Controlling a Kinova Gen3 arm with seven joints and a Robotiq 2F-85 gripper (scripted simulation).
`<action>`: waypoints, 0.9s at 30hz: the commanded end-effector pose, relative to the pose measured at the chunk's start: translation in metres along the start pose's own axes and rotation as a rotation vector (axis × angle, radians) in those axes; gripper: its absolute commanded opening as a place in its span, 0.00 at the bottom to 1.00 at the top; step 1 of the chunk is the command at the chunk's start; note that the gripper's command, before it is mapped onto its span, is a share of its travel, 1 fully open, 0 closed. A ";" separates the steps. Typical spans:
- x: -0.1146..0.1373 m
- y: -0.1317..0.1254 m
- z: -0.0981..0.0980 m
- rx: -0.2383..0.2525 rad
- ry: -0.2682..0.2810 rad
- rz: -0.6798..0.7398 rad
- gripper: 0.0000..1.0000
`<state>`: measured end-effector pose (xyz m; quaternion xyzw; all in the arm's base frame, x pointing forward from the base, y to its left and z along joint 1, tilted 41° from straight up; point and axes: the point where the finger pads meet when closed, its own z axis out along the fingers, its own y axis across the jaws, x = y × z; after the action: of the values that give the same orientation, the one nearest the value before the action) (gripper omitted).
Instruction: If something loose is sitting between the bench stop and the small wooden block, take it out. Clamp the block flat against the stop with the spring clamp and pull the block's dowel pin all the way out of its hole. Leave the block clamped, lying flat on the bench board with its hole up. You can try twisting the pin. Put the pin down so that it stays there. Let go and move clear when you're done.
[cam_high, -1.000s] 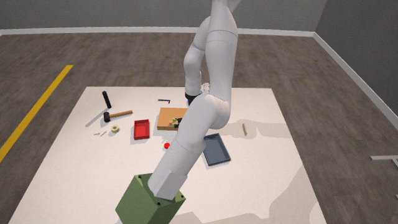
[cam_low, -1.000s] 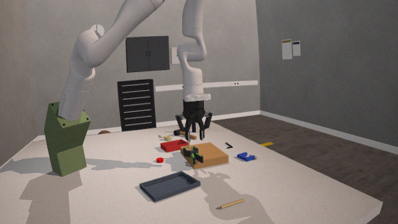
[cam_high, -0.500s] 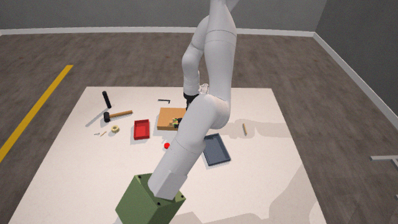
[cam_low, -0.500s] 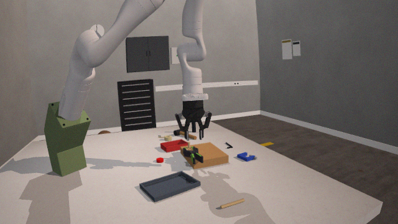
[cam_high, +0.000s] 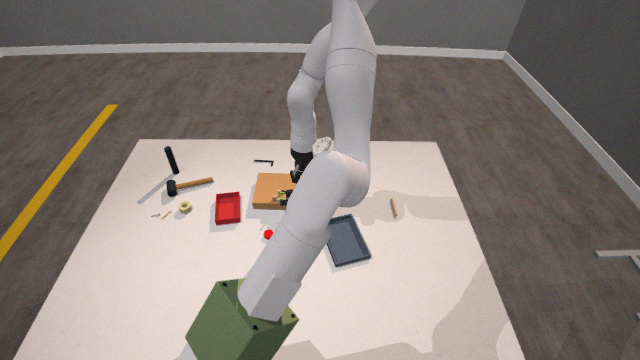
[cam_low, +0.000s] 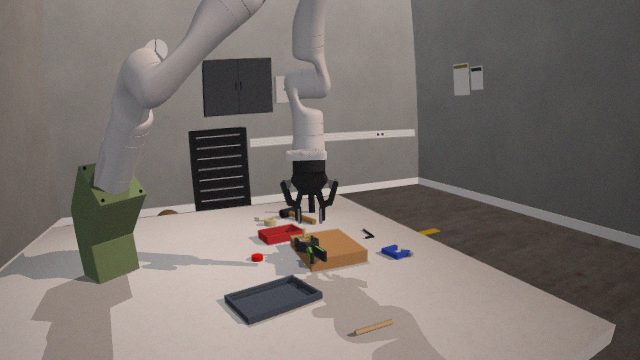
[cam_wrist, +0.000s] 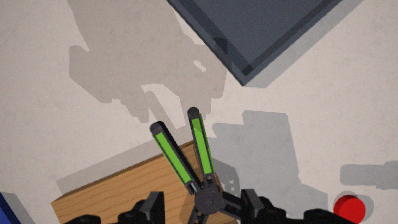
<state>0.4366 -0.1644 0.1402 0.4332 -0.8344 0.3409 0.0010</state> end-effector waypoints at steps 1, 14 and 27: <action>-0.004 0.000 -0.001 0.008 0.009 0.068 0.54; -0.020 0.006 -0.002 0.007 0.011 0.319 0.54; -0.038 0.012 -0.005 0.010 0.009 0.584 0.54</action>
<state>0.4458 -0.1369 0.1278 0.1962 -0.9189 0.3322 -0.0819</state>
